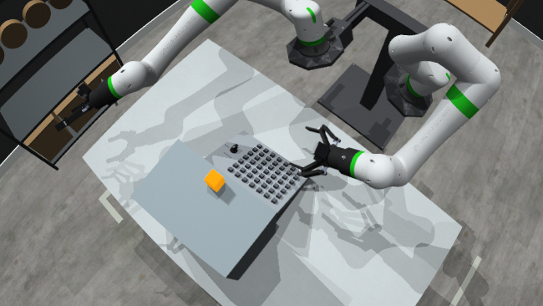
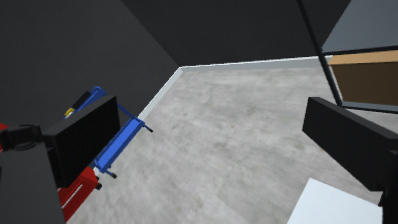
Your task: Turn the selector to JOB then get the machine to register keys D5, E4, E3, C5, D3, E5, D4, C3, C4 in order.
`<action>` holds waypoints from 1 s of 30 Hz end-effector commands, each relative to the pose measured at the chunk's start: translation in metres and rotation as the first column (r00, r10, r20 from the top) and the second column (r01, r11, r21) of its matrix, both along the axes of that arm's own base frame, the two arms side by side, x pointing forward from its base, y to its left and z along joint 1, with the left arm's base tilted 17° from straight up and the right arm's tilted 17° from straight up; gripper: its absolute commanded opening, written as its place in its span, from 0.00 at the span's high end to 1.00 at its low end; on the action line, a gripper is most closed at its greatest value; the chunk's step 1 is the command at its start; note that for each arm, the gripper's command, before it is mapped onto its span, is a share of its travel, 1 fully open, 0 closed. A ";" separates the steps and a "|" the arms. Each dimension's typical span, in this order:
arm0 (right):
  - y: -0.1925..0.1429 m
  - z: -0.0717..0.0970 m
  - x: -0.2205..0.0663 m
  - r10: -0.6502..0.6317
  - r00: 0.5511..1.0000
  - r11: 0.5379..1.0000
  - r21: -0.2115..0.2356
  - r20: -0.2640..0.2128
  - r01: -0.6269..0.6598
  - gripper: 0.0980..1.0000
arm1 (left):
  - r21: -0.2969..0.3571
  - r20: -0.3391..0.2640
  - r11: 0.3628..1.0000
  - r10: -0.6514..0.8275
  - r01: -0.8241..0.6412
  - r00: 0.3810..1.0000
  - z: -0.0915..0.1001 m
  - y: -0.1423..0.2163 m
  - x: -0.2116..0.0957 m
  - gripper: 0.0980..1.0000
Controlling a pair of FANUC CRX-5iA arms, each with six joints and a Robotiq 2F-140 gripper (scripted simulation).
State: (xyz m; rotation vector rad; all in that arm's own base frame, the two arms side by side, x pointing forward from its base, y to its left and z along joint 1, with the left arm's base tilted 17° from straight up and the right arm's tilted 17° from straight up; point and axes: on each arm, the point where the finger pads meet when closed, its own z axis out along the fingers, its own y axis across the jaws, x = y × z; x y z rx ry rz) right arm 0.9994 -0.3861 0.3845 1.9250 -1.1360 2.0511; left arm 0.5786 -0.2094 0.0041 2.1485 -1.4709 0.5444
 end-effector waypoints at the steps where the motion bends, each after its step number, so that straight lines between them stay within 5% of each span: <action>1: 0.000 0.002 0.000 0.000 1.000 1.000 -0.001 0.002 0.000 0.00 | 0.000 0.002 1.000 0.000 0.000 1.000 0.001 0.000 0.000 0.00; 19: 0.000 0.002 0.000 0.000 1.000 1.000 -0.001 0.002 0.000 0.00 | 0.000 0.002 1.000 0.000 0.000 1.000 0.003 -0.001 0.000 0.00; 30: -0.027 0.024 -0.017 -0.044 0.999 0.999 -0.018 0.016 0.044 0.00 | 0.000 0.002 1.000 0.000 0.000 1.000 0.091 -0.028 -0.004 0.00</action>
